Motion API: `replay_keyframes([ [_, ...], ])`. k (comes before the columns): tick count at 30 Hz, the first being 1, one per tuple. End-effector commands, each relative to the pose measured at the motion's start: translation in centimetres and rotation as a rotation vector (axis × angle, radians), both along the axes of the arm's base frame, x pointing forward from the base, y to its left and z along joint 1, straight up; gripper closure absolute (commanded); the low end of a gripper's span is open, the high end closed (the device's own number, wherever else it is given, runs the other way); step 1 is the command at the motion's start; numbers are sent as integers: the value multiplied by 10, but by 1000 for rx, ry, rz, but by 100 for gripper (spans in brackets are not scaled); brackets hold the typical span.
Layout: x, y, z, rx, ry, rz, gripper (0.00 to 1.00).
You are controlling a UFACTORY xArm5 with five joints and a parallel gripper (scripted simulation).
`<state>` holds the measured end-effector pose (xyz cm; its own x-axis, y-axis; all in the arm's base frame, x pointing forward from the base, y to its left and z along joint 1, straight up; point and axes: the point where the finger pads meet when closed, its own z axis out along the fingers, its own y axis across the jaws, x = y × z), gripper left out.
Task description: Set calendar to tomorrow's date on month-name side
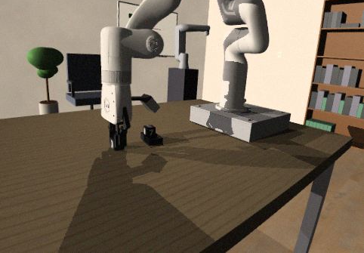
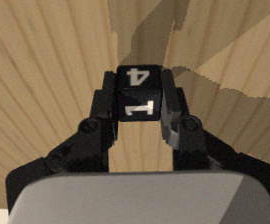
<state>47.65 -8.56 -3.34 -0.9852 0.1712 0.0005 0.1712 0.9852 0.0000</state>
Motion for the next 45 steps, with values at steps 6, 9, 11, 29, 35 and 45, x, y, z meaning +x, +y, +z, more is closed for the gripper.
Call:
replay_keyframes([
  [6,1,0,1,-1,-4,0,73],
  [9,1,0,1,-1,-4,0,73],
  [11,1,0,1,-1,-4,0,73],
  [29,1,0,66,-1,-4,0,73],
  [35,1,0,97,-1,-4,0,73],
  [45,1,0,101,-1,-4,0,73],
])
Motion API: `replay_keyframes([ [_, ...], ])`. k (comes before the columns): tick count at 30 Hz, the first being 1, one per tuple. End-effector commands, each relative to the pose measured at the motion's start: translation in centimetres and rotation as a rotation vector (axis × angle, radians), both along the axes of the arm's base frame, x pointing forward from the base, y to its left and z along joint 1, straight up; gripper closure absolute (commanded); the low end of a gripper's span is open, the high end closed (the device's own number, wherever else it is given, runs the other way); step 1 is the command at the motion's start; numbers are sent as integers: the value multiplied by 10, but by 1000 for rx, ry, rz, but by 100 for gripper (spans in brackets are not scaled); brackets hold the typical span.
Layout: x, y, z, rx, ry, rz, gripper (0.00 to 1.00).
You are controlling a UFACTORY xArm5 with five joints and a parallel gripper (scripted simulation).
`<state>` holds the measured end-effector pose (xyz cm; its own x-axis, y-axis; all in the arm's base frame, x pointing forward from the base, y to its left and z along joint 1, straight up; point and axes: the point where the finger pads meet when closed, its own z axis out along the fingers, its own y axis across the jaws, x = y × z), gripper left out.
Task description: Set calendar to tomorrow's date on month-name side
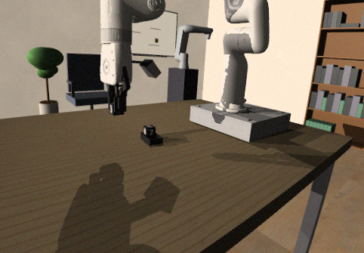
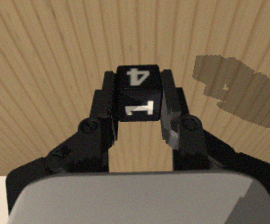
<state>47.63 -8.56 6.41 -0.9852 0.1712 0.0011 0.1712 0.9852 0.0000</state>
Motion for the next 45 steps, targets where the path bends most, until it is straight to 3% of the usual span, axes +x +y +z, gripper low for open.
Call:
replay_keyframes([
  [1,1,0,3,-1,-4,0,73],
  [12,0,2,3,-1,-4,55,73],
  [43,-18,39,5,-1,-4,892,73],
  [45,-18,39,5,-1,-4,892,73],
])
